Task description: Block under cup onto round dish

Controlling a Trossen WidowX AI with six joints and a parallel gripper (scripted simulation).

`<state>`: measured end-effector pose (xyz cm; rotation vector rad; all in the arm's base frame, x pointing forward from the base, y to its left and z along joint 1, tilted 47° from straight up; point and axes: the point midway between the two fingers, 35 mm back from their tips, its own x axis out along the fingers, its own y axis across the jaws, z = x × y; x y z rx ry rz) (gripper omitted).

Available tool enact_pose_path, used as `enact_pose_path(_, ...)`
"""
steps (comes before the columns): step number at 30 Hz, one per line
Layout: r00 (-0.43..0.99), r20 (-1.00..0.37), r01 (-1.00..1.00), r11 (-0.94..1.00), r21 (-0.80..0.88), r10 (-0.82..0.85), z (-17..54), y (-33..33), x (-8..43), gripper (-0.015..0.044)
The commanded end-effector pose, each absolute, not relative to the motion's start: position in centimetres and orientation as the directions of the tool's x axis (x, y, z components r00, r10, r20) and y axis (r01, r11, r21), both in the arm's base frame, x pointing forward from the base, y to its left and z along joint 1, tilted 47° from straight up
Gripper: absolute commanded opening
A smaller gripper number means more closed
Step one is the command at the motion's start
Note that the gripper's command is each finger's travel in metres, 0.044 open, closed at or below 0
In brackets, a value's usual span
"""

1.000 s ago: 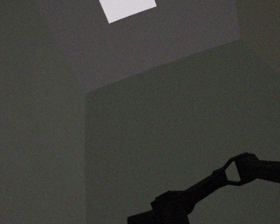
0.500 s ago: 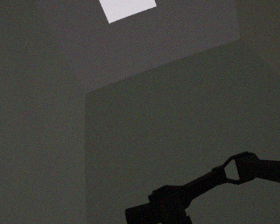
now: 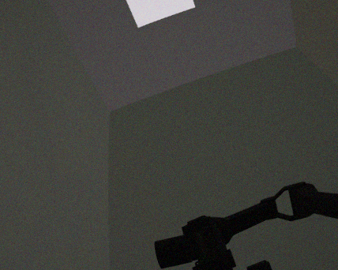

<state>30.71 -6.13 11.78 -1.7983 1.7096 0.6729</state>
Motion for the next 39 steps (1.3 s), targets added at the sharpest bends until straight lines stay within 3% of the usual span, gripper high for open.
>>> enact_pose_path(1, 0.074, -0.692, -0.997, -0.029, -0.076, -0.718, 12.5, -5.6, 31.0, 0.0000)
enact_pose_path(39, 0.072, -0.687, -0.997, -0.029, -0.075, -0.723, 16.0, -2.2, 30.1, 0.0000)
